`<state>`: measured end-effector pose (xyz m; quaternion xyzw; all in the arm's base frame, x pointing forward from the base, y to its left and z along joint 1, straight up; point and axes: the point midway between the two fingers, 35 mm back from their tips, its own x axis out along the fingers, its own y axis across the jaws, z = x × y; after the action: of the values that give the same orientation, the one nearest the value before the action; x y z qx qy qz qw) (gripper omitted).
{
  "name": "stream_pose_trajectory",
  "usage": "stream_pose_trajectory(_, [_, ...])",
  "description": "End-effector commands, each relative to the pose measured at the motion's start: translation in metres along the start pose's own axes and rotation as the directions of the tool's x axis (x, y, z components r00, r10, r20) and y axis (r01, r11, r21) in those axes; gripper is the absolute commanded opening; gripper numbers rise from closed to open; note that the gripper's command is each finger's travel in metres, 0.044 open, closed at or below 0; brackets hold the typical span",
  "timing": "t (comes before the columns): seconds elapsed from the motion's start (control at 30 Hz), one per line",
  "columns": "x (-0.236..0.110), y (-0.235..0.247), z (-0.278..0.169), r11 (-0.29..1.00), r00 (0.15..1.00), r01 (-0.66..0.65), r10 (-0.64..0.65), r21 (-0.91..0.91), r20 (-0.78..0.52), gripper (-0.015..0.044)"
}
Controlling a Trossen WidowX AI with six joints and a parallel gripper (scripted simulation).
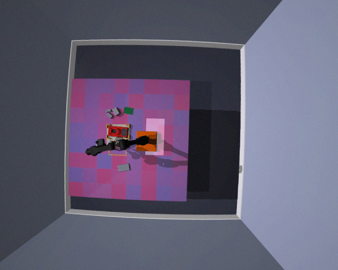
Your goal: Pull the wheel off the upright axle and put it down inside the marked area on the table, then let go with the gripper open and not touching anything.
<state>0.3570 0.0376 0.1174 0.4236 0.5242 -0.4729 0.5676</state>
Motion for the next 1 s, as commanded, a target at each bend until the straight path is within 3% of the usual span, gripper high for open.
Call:
stream_pose_trajectory(0.0, [-0.006, 0.006, 0.028, 0.961, 0.995, -0.012, 0.038, 0.275, -0.088, 0.0300])
stream_pose_trajectory(0.67, [-0.005, -0.001, 0.029, 0.958, 0.995, -0.011, 0.039, 0.286, -0.091, 0.0300])
stream_pose_trajectory(0.97, [0.033, 0.003, 0.026, 0.958, 0.995, -0.012, 0.039, 0.286, -0.091, 0.0300])
